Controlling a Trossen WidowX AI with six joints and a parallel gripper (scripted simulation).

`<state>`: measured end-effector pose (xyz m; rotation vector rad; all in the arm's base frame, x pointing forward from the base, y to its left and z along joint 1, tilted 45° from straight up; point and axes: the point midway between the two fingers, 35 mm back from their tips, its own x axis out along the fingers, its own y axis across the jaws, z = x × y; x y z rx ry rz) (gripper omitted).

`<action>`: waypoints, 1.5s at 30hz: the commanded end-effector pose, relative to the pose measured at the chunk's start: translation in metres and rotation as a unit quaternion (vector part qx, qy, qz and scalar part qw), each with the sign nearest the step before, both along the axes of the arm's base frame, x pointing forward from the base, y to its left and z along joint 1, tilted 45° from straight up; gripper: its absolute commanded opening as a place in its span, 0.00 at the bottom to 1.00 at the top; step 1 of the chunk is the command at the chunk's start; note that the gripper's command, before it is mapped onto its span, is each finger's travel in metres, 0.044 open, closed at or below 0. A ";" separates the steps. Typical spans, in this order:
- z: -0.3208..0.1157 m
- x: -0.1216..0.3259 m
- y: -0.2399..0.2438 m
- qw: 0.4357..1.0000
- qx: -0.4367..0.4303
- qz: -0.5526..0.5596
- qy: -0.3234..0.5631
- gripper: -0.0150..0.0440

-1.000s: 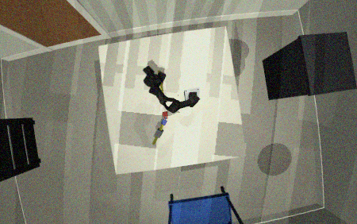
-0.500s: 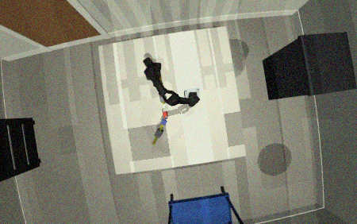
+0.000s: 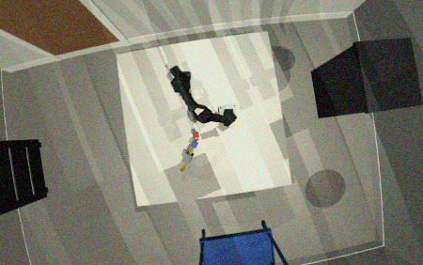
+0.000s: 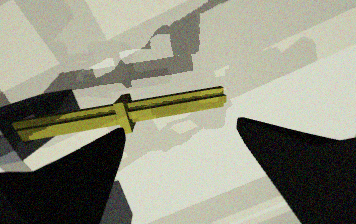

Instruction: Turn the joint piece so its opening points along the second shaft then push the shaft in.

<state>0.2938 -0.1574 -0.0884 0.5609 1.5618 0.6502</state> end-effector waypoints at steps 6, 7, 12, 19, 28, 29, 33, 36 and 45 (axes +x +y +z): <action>-0.011 -0.001 0.009 0.989 -0.013 -0.105 0.101 1.00; -0.012 -0.002 0.010 0.987 -0.014 -0.117 0.113 1.00; -0.018 -0.002 0.015 0.969 -0.021 -0.177 0.170 1.00; -0.026 -0.003 0.022 0.933 -0.031 -0.259 0.248 1.00; -0.035 -0.005 0.032 0.867 -0.042 -0.359 0.344 1.00; -0.036 -0.005 0.033 0.858 -0.044 -0.370 0.354 1.00; -0.040 -0.006 0.037 0.821 -0.048 -0.411 0.394 1.00; -0.043 -0.007 0.040 0.791 -0.052 -0.441 0.422 1.00; -0.048 -0.008 0.045 0.742 -0.056 -0.482 0.463 1.00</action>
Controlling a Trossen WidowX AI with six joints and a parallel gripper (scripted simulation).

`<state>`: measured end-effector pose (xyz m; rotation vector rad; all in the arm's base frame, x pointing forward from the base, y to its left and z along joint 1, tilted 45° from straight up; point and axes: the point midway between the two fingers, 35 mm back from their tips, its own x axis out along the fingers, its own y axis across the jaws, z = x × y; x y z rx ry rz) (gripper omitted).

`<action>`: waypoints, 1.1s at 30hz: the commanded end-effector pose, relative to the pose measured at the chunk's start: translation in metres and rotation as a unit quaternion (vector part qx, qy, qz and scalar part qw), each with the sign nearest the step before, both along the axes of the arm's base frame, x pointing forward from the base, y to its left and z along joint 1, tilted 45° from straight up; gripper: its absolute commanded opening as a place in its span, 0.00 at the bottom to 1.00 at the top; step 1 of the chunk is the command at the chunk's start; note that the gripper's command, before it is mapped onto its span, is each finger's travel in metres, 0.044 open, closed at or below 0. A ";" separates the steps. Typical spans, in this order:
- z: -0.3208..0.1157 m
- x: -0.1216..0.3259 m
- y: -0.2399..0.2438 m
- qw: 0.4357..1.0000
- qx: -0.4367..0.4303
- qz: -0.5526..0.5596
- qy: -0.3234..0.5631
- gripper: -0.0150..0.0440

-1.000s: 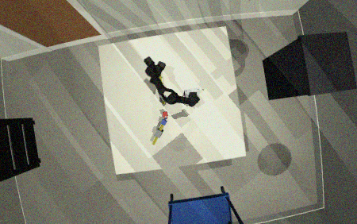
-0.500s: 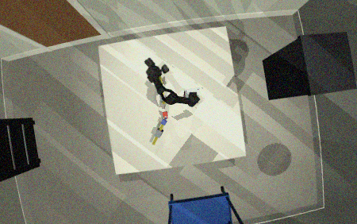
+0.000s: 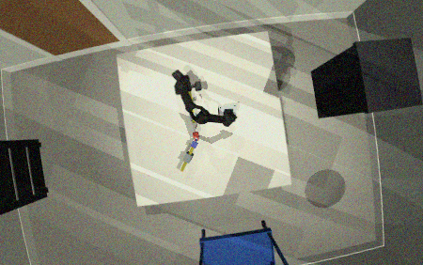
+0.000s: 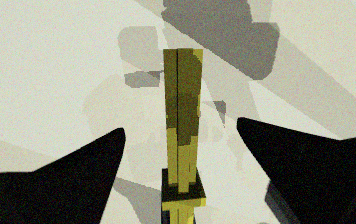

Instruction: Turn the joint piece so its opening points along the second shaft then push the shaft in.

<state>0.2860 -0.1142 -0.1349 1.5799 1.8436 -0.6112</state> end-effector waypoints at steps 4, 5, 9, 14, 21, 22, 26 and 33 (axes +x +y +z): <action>-0.002 -0.001 0.003 1.000 0.000 -0.015 0.013 1.00; -0.003 -0.001 0.003 1.000 0.000 -0.015 0.013 1.00; -0.008 -0.001 0.008 1.000 -0.001 -0.015 0.013 1.00; -0.013 -0.001 0.014 1.000 0.000 -0.015 0.013 1.00; -0.021 -0.002 0.022 1.000 0.000 -0.015 0.013 1.00; -0.022 -0.002 0.023 1.000 0.000 -0.015 0.013 1.00; -0.023 -0.002 0.024 1.000 0.000 -0.015 0.013 0.91; -0.023 -0.002 0.024 1.000 0.000 -0.015 0.013 0.60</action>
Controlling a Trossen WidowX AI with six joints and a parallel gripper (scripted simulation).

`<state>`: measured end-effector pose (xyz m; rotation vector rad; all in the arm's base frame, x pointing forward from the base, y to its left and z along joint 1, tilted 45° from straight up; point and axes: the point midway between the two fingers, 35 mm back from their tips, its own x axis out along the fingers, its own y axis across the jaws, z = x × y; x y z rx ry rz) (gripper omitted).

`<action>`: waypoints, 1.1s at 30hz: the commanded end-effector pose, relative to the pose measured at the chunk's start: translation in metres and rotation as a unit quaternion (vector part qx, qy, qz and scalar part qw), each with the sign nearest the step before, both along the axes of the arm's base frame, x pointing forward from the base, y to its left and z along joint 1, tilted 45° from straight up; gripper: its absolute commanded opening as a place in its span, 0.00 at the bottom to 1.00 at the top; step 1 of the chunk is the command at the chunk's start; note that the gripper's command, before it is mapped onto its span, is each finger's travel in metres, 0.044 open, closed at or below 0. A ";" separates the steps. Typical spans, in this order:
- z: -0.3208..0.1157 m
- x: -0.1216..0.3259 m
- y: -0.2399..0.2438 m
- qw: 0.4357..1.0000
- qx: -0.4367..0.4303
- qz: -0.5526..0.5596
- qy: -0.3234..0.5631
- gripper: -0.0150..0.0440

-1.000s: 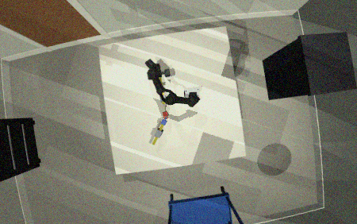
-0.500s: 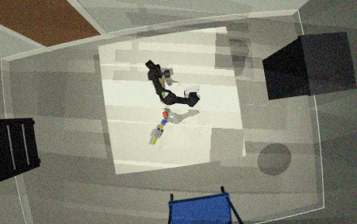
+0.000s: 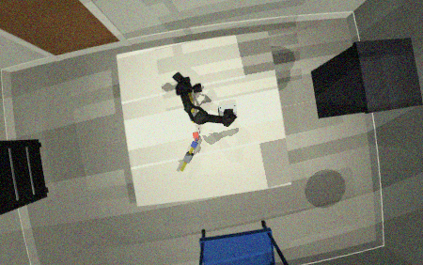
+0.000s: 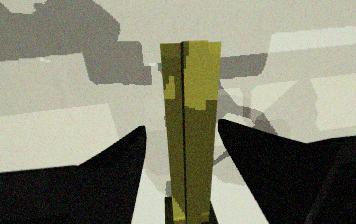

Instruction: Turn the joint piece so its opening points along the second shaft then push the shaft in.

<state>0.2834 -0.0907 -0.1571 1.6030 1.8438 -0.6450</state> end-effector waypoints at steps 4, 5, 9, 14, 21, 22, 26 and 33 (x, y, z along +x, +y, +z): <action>0.000 0.000 0.001 1.000 0.001 -0.003 0.001 0.43; 0.000 0.000 0.001 1.000 0.001 -0.003 0.001 0.43; 0.000 0.000 0.001 1.000 0.001 -0.003 0.001 0.43; 0.000 0.000 0.001 1.000 0.001 -0.003 0.001 0.43; 0.000 0.000 0.001 1.000 0.001 -0.003 0.001 0.37; 0.000 0.000 0.001 1.000 0.001 -0.003 0.001 0.37; 0.000 0.000 0.000 1.000 0.000 -0.002 0.000 0.37; 0.000 0.000 0.000 1.000 0.000 -0.001 0.000 0.31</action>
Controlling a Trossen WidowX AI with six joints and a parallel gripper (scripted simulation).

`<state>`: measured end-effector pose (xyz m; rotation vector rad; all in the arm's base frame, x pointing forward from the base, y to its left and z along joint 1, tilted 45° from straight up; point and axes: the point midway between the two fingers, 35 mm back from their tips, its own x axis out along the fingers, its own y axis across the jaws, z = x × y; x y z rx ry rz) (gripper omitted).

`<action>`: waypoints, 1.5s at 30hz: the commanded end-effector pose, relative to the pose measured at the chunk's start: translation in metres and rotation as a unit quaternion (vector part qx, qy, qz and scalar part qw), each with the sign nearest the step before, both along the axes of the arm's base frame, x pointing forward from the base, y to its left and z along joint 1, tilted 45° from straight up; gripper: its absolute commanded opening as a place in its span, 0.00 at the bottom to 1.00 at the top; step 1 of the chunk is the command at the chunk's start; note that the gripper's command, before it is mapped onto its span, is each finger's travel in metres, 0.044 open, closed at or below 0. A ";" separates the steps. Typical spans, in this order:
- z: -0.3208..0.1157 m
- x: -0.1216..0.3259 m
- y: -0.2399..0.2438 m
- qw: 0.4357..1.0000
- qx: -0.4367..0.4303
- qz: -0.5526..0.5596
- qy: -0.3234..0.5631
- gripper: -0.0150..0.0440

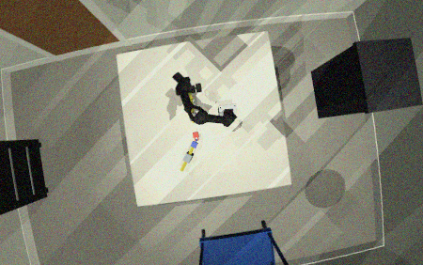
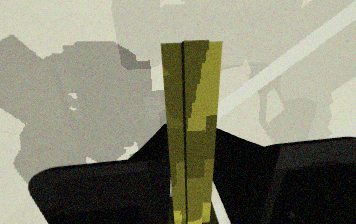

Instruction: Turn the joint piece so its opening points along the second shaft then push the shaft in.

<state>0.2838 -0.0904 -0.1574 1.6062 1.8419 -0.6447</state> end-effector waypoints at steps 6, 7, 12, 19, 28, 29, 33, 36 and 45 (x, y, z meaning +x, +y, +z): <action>0.000 0.000 0.000 1.000 0.000 0.000 0.000 0.25; 0.000 0.000 0.001 1.000 0.000 0.000 0.000 0.25; 0.004 -0.001 0.005 1.000 0.000 0.001 0.002 0.25; 0.012 -0.002 0.013 1.000 0.000 0.002 0.004 0.25; 0.021 -0.004 0.022 1.000 0.000 0.002 0.005 0.25; 0.022 -0.004 0.023 1.000 0.001 0.002 0.005 0.25; 0.026 -0.005 0.027 1.000 0.001 0.002 0.005 0.25; 0.029 -0.005 0.031 1.000 0.001 0.002 0.005 0.25; 0.038 -0.007 0.040 1.000 0.001 0.002 0.005 0.25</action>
